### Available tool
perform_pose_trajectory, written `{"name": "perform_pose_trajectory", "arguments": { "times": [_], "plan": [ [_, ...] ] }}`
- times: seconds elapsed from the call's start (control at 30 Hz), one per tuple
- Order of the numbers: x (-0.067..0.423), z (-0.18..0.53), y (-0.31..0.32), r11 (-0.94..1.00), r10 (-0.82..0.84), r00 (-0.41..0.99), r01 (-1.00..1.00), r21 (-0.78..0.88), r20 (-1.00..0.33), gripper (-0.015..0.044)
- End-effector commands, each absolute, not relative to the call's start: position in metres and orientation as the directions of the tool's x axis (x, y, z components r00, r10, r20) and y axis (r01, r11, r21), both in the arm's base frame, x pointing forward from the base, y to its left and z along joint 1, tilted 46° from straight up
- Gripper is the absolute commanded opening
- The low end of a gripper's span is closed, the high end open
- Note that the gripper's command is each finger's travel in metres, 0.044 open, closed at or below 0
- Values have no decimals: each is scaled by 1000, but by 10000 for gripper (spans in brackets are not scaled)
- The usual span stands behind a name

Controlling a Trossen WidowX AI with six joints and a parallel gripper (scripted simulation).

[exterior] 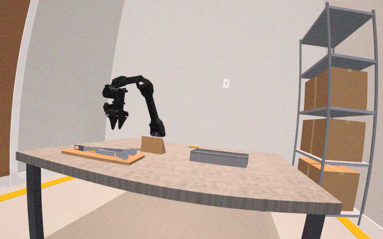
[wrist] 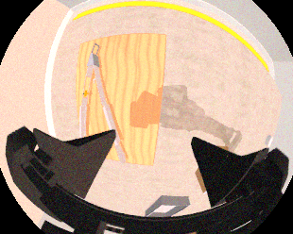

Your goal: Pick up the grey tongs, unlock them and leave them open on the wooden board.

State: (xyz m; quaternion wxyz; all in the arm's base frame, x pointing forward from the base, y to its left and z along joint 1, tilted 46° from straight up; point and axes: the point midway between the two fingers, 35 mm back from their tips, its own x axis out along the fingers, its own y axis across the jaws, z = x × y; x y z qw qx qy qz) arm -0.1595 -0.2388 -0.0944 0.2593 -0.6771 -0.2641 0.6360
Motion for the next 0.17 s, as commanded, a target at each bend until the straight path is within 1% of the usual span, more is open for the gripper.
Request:
{"name": "perform_pose_trajectory", "arguments": {
  "times": [0.0, 0.13],
  "plan": [
    [-159, -94, -239, -727, 687, 56, 25, -686, -725, 440],
    [-159, -94, -239, -727, 687, 56, 25, -686, -725, 440]
  ]
}}
